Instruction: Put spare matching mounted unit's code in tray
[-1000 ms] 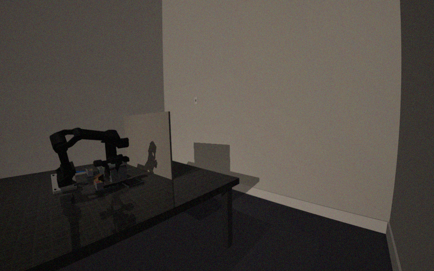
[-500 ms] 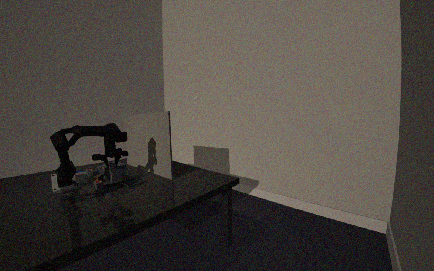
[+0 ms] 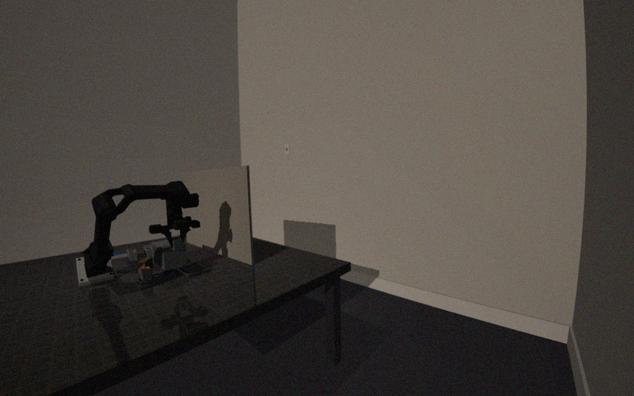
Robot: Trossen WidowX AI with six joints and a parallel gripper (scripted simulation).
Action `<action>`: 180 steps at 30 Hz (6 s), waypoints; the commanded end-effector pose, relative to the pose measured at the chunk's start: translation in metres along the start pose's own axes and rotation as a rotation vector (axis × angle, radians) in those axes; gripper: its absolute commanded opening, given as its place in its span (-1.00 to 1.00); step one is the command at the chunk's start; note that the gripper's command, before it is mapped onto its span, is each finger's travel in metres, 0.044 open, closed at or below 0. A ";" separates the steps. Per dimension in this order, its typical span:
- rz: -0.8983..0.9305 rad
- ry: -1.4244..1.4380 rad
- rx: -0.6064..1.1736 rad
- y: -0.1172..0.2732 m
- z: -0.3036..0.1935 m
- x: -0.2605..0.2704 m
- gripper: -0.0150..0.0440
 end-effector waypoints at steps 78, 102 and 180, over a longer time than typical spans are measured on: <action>0.010 -0.003 0.003 -0.047 -0.001 0.062 -0.49; 0.011 -0.004 0.001 -0.064 -0.001 0.061 -0.49; 0.056 0.058 0.007 0.012 -0.003 0.053 1.00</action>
Point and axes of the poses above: the point midway between the two fingers, 35 mm back from their tips, its own y axis back along the fingers, its own x axis across the jaws, z = x × y, the point moved 10 cm from there along y, back along the fingers, and after that the axes turned 4 degrees about -y, right-handed, at the moved point
